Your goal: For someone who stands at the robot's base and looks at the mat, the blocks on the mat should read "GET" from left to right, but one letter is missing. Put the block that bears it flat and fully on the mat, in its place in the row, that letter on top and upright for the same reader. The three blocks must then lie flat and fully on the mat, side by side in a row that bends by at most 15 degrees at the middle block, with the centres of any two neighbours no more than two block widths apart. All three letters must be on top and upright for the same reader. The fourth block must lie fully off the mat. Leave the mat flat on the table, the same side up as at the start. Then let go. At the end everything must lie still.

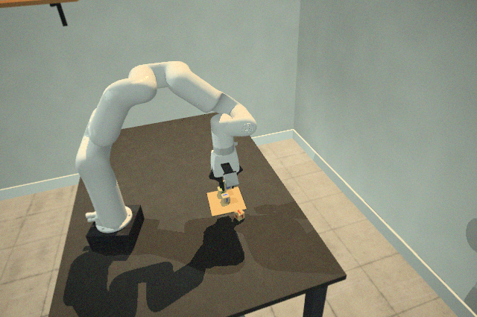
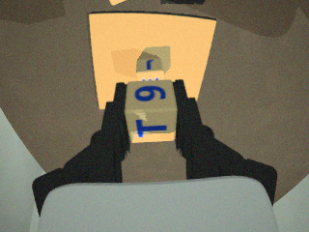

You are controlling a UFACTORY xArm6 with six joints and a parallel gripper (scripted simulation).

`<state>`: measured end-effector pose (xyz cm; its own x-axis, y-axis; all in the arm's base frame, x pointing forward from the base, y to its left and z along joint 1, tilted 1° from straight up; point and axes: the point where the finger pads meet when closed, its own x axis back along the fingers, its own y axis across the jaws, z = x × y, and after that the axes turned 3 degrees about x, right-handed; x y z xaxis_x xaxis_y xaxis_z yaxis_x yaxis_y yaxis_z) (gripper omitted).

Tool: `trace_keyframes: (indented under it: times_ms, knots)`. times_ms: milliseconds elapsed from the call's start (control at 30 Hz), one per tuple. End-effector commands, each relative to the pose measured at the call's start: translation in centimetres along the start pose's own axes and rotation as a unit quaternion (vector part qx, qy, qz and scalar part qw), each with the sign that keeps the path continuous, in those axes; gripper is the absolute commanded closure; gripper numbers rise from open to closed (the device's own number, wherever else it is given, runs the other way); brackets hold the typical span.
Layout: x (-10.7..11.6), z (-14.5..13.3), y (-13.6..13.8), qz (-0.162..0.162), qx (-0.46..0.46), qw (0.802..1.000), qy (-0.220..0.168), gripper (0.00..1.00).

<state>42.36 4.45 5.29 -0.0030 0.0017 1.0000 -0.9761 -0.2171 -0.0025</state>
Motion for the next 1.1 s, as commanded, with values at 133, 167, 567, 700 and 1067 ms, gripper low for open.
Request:
trace_keyframes:
  times_ms: [133, 167, 567, 700, 1067]
  knots:
    - [0.1, 0.7, 0.0, 0.001, 0.016, 1.000, -0.007, 0.73]
    - [0.1, 0.7, 0.0, 0.001, 0.016, 1.000, -0.007, 0.73]
    - [-0.1, 0.7, 0.0, 0.001, 0.016, 1.000, -0.007, 0.73]
    - [-0.4, 0.7, 0.0, 0.001, 0.017, 1.000, -0.007, 0.73]
    - [-4.8, 0.6, -0.1, 0.001, 0.017, 1.000, -0.007, 0.73]
